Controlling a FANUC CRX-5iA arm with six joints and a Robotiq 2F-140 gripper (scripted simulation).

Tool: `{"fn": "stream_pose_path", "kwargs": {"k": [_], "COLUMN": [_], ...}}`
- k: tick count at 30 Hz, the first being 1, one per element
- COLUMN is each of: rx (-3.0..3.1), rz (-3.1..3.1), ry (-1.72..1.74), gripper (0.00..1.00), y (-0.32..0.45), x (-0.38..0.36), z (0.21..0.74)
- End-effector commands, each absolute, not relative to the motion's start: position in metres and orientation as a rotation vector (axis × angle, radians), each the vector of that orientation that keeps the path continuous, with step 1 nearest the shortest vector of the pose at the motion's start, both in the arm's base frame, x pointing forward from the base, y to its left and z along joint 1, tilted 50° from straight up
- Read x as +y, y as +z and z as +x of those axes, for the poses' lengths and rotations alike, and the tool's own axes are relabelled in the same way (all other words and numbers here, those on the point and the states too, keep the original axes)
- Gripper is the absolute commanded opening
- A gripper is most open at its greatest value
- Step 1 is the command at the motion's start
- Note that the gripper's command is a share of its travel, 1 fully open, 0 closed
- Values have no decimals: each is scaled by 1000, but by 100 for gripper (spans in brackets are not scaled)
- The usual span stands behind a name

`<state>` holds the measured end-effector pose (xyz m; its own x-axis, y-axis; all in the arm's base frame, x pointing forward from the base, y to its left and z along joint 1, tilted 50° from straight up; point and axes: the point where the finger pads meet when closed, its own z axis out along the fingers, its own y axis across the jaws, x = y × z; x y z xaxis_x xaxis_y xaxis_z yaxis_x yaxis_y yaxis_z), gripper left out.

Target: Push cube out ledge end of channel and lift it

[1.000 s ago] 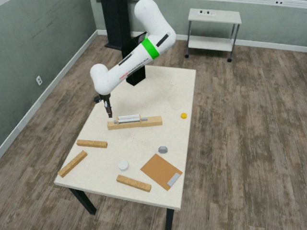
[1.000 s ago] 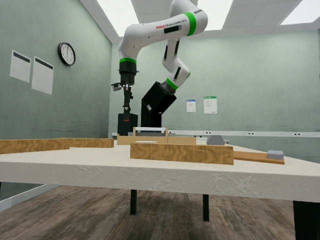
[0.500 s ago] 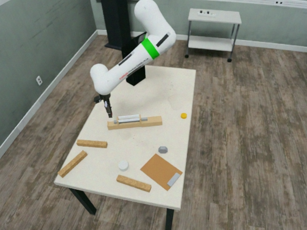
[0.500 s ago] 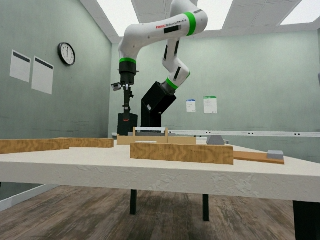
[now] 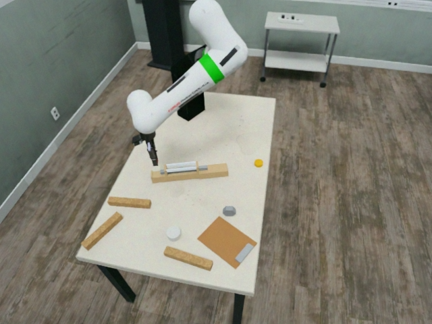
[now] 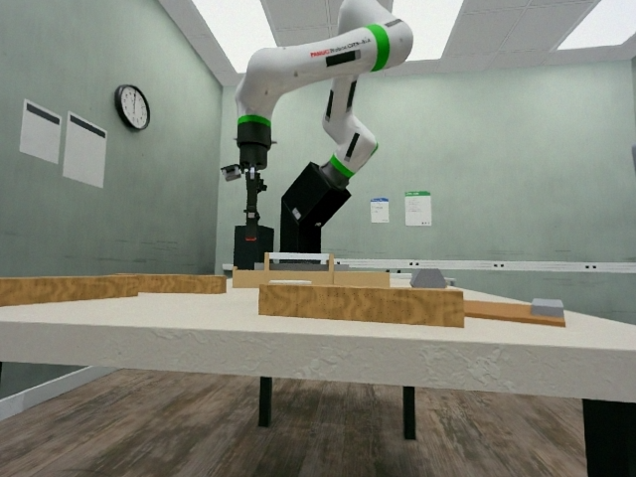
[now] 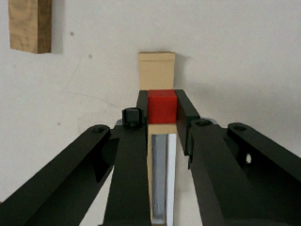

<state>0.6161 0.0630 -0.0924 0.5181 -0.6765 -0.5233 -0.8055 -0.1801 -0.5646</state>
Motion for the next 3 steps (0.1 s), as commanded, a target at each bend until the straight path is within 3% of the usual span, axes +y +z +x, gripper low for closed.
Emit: {"fn": "stream_pose_path", "kwargs": {"k": [1, 3], "rx": [1217, 1217], "rz": [-1917, -1917], "ry": [192, 192], "gripper": [10, 10], "y": [-92, -92], "x": [62, 62], "z": [616, 616]}}
